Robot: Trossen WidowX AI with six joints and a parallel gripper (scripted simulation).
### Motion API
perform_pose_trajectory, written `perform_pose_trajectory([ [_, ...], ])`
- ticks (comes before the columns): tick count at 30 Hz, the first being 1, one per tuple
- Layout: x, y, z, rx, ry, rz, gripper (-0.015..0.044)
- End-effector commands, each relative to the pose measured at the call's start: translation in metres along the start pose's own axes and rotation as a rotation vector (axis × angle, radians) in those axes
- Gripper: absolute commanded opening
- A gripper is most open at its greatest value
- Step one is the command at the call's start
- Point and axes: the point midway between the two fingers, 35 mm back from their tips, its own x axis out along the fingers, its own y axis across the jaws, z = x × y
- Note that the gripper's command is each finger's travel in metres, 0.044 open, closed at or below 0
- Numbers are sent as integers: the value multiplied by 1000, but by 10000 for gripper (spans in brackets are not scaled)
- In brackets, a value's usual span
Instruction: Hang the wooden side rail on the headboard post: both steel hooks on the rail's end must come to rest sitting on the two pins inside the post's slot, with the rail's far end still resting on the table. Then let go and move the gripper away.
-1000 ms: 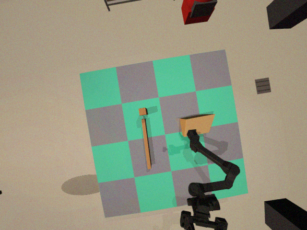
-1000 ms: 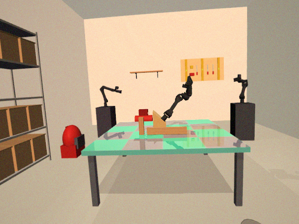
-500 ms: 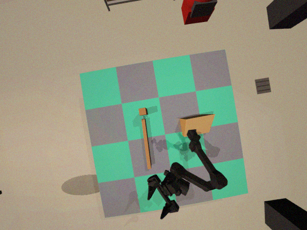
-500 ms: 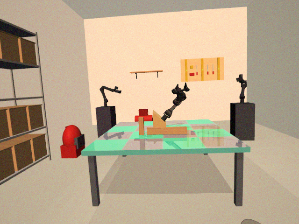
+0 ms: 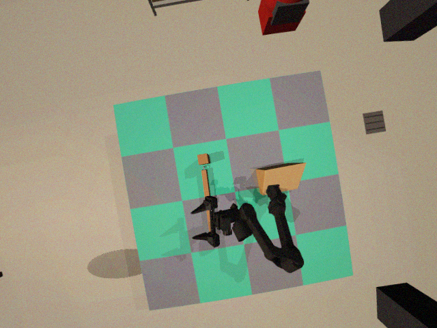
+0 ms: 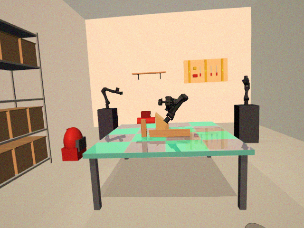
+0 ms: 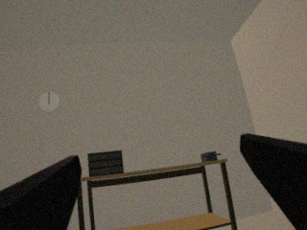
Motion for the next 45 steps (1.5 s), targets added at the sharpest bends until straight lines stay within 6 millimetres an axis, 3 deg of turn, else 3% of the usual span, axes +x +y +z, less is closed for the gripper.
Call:
perform_pose_trajectory([
  [1, -27, -60, -39, -103, 178, -103, 440],
  [7, -76, -124, -78, -176, 402, -214, 440],
  [12, -132, -163, -108, -173, 598, -294, 440],
  [16, -185, -181, -128, -130, 753, -337, 440],
  [21, -245, -182, -147, -37, 910, -362, 440],
  [45, -247, -182, -148, -32, 915, -363, 440],
])
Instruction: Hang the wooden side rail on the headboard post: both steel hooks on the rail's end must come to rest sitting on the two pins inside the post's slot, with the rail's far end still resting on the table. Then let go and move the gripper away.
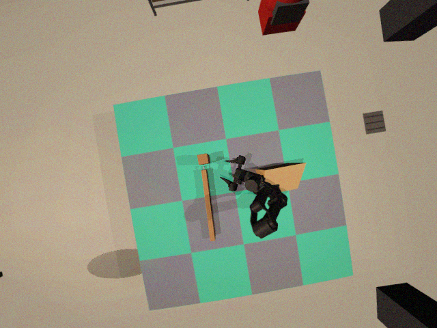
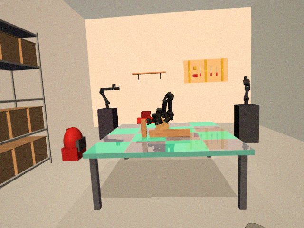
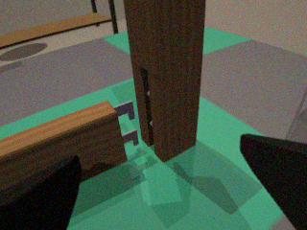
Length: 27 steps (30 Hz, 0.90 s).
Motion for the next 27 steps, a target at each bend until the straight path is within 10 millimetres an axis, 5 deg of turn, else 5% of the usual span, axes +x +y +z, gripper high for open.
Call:
perform_pose_trajectory([
  [1, -1, 1, -2, -2, 5, 5, 440],
  [5, 0, 0, -1, 1, 8, 2, 440],
  [15, 41, 6, 28, 152, 189, -202, 440],
  [19, 42, 27, 49, 175, 220, -277, 440],
  [27, 31, 42, 54, 203, 281, -358, 440],
])
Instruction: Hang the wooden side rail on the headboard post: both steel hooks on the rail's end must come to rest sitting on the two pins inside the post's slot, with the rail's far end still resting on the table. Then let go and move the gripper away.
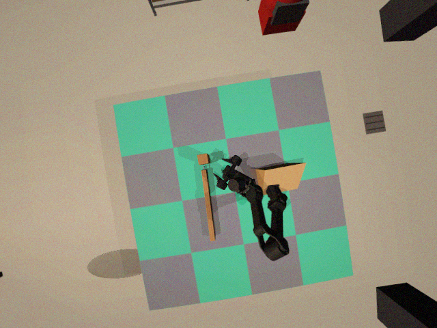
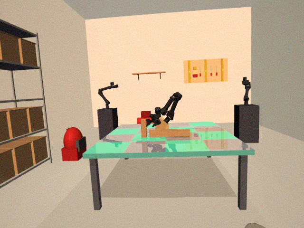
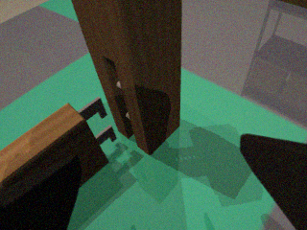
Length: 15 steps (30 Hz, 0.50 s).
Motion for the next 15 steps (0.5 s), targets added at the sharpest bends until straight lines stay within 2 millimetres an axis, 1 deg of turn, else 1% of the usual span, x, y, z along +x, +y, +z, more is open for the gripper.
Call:
perform_pose_trajectory([
  [1, -23, 48, 37, 61, 56, -172, 440],
  [6, -33, 56, 37, 71, 75, -209, 440],
  [15, -33, 56, 37, 71, 75, -209, 440],
])
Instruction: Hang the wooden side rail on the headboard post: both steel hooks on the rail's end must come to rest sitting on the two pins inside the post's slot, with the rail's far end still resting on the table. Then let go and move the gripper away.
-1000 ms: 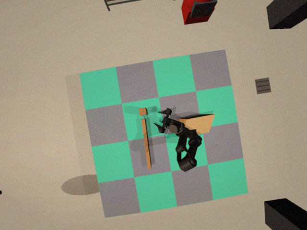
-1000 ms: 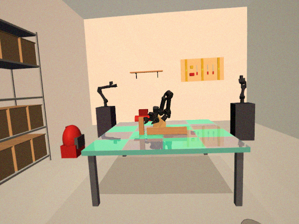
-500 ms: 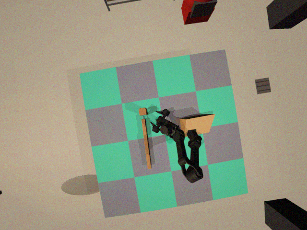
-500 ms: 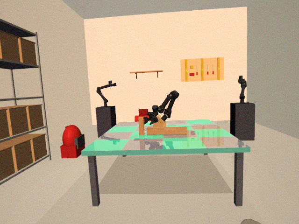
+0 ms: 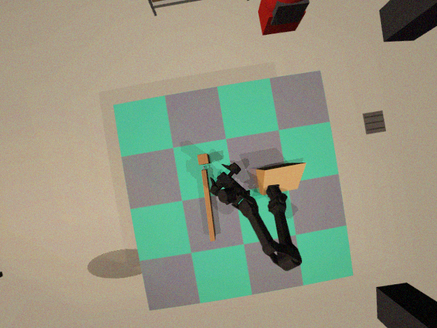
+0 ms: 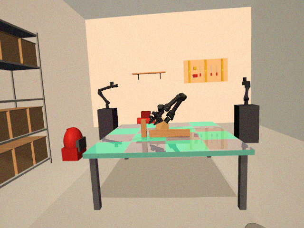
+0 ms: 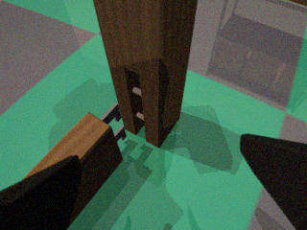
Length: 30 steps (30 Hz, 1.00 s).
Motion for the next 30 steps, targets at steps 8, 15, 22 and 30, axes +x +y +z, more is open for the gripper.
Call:
perform_pose_trajectory([
  [8, -21, 19, 14, 10, -18, -39, 440],
  [15, -21, 19, 14, 10, -18, -39, 440],
  [22, -21, 19, 14, 10, -18, -39, 440],
  [30, -10, 31, 20, -378, 131, -39, 440],
])
